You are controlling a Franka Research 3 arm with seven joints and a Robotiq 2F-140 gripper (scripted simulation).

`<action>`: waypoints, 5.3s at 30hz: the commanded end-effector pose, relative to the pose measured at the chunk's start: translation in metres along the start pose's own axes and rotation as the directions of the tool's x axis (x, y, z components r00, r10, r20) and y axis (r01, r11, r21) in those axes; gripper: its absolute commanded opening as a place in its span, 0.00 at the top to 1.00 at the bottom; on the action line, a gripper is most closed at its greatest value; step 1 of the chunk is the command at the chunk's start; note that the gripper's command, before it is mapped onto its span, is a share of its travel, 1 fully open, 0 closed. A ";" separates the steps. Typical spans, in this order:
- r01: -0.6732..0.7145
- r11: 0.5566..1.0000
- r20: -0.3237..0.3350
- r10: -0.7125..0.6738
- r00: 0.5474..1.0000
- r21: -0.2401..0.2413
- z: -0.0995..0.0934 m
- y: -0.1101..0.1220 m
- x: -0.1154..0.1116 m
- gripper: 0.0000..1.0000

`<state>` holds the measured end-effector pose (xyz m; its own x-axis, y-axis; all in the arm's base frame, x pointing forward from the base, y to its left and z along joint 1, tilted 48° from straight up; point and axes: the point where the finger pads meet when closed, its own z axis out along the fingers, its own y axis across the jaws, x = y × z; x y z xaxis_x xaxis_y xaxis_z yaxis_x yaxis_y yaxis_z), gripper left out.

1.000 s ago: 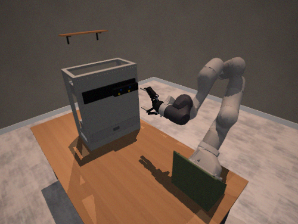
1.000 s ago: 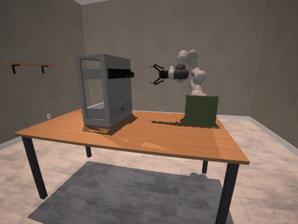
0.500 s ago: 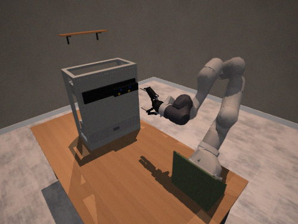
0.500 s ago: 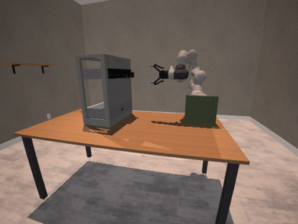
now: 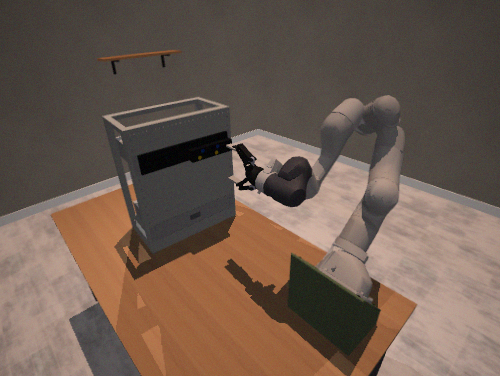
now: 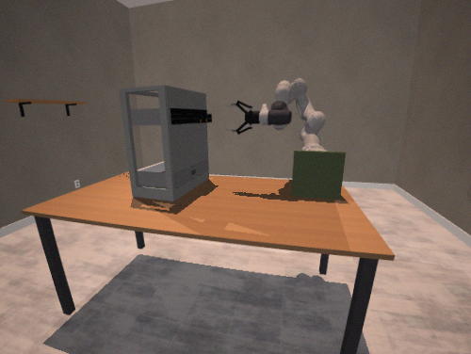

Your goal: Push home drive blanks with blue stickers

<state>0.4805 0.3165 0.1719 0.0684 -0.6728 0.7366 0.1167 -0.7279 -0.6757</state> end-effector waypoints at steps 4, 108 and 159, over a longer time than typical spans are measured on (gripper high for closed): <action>0.015 1.000 0.005 -0.015 1.000 0.004 0.030 -0.002 -0.017 0.00; 0.015 1.000 0.005 -0.015 1.000 0.004 0.109 -0.006 -0.057 0.00; 0.015 1.000 0.005 -0.015 1.000 0.004 0.110 -0.004 0.027 0.00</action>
<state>0.5915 0.3162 0.1981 0.0658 -0.6570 0.7511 0.1228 -0.7416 -0.6595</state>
